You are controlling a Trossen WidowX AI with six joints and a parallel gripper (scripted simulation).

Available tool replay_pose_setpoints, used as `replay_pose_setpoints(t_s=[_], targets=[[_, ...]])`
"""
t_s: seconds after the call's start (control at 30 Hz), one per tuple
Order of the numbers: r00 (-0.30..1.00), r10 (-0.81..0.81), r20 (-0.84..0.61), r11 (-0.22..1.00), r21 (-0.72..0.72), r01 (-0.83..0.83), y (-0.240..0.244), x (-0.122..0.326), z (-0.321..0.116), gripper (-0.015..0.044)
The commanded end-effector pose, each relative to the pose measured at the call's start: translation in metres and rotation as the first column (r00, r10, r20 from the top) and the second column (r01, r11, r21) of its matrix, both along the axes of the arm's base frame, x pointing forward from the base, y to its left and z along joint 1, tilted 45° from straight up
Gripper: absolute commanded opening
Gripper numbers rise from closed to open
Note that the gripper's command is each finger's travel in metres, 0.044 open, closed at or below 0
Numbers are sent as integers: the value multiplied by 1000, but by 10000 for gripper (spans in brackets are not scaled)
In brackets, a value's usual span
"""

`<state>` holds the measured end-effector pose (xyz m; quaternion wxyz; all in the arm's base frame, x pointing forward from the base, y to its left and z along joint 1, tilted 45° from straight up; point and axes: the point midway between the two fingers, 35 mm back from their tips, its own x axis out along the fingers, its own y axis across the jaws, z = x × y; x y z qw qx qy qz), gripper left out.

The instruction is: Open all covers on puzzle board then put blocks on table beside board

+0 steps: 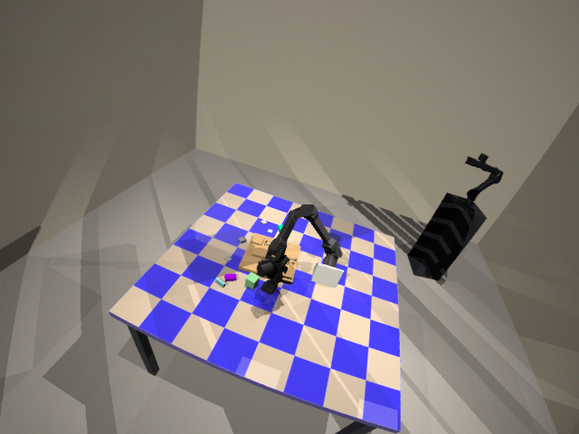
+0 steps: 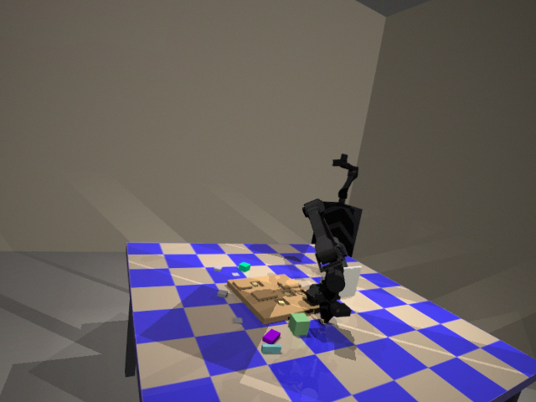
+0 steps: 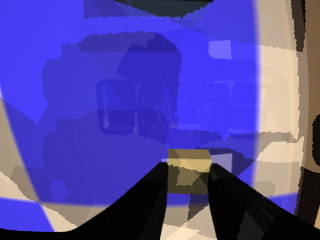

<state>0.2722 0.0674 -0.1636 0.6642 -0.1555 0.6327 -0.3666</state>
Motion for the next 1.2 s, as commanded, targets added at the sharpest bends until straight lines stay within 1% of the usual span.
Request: replay_pose_setpoints(t_s=[0.0, 0.33, 0.77, 0.8, 1.17], targets=[[1000, 5, -10, 1000, -8, -6, -7, -4, -7, 80], [1000, 5, -10, 1000, -9, -5, -12, -6, -11, 80], [1000, 0, -4, 1000, -4, 0, -10, -4, -9, 421], [1000, 0, -4, 1000, -4, 0, -9, -4, -8, 440], [1000, 3, -7, 1000, -3, -3, 16, 0, 16, 440]])
